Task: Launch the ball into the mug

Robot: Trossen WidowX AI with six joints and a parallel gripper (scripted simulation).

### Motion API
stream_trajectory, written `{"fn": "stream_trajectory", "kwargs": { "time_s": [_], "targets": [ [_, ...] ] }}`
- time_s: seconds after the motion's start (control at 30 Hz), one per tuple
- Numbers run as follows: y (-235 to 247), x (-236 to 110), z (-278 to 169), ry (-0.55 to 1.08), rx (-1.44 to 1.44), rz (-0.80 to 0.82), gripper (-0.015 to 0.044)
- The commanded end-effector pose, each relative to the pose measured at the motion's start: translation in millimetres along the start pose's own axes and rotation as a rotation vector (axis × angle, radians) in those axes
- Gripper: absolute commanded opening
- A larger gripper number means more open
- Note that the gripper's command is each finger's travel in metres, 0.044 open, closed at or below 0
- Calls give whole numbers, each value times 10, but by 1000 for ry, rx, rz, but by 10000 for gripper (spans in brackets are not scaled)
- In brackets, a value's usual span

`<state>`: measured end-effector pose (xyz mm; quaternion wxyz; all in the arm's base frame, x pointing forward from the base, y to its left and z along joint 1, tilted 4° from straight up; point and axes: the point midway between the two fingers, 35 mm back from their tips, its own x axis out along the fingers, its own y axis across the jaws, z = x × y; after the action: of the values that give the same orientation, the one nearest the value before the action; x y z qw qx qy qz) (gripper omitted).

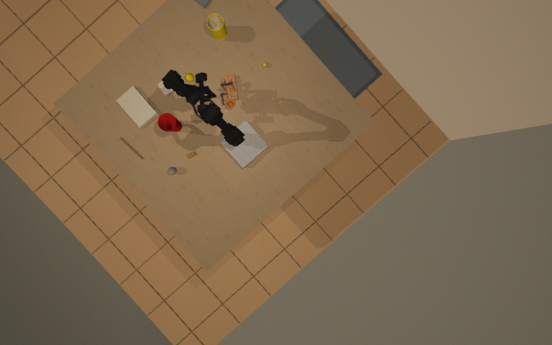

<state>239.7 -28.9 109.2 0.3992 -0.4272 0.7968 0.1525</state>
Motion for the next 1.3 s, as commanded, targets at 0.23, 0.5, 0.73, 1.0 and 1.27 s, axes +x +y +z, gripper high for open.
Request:
{"fn": "stream_trajectory", "kwargs": {
  "time_s": [0.23, 0.5, 0.73, 1.0, 1.27],
  "targets": [
    [201, 63, -125, 101, -141, -33, 0],
    [196, 155, -35, 106, -144, -31, 0],
    [194, 241, 45, 110, -147, -29, 0],
    [197, 343, 131, 116, -150, -27, 0],
    [204, 447, 213, 121, -153, -25, 0]
  ]
}}
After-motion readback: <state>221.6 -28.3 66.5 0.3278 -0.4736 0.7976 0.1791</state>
